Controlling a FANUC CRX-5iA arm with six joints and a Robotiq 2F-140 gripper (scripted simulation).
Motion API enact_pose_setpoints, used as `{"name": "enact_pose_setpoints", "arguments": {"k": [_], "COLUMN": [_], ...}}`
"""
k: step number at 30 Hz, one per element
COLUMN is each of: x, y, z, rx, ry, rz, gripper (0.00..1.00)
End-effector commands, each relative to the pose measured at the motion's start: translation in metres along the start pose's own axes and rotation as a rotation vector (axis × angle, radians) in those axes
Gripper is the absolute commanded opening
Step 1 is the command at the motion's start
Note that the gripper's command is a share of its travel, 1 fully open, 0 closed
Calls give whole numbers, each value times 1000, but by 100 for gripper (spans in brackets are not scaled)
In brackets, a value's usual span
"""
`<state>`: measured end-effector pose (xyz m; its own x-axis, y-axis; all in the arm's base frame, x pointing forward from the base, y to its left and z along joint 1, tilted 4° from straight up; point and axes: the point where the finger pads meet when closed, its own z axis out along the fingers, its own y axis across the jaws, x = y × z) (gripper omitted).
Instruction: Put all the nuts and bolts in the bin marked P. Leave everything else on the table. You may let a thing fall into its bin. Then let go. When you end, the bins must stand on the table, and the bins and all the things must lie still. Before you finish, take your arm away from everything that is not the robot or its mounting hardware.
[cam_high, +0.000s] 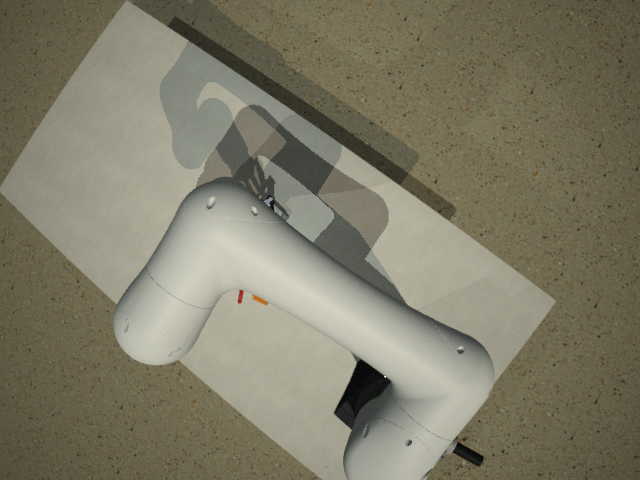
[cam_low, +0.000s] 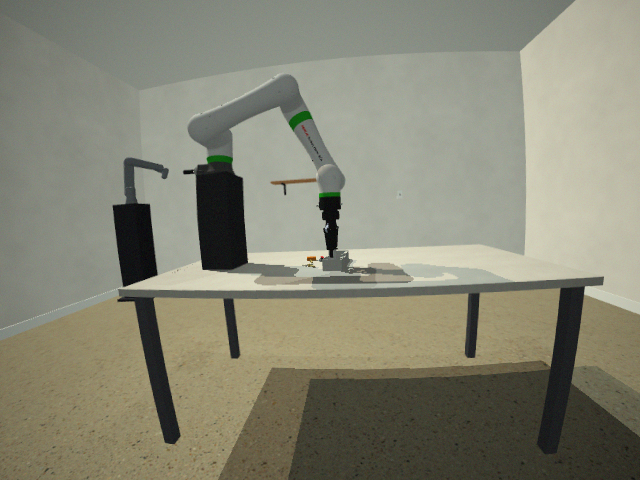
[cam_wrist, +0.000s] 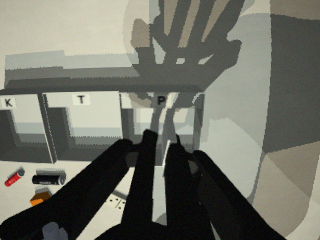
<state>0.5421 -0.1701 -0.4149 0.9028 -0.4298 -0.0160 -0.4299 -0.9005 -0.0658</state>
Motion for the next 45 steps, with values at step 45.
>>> {"name": "enact_pose_setpoints", "arguments": {"k": [45], "x": [-7], "y": [-44], "z": [-60], "rx": [0], "ry": [0], "rz": [0], "gripper": [5]}}
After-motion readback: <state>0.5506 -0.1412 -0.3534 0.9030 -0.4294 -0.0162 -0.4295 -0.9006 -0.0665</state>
